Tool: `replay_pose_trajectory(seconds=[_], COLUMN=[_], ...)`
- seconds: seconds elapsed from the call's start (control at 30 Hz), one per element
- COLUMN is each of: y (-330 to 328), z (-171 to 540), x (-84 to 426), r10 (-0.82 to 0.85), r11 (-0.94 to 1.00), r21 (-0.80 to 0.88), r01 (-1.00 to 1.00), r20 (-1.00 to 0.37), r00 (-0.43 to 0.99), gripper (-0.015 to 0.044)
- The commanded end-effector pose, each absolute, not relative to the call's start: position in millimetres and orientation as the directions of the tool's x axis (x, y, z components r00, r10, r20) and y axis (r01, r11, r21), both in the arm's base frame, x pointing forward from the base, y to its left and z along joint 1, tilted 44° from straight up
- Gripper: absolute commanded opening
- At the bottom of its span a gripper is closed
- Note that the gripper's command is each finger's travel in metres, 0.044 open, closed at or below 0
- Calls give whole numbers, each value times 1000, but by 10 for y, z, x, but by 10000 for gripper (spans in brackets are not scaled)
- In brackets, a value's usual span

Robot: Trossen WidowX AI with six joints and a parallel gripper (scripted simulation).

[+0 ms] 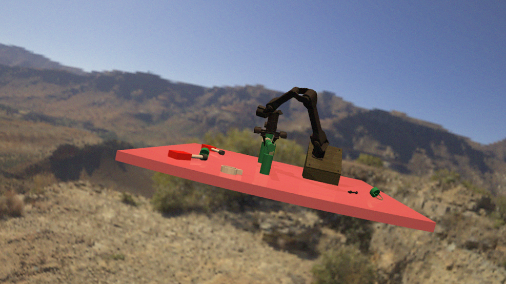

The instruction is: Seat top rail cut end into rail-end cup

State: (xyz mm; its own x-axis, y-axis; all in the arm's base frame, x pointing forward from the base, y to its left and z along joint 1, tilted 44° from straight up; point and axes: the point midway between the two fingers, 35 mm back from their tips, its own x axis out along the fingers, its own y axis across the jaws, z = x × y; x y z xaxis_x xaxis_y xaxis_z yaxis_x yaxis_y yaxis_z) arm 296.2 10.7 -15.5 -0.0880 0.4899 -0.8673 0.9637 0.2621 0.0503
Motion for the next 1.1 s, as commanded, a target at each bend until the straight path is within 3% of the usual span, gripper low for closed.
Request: replay_pose_trajectory(seconds=[0.0, 1.07], y=[-33, -55], z=[-149, -125], x=[3026, 3111], r10=[463, 463], r11=[254, 254], r21=[57, 58], r01=[966, 966], r20=[-884, -884], r00=[-69, -69], gripper=[0, 0])
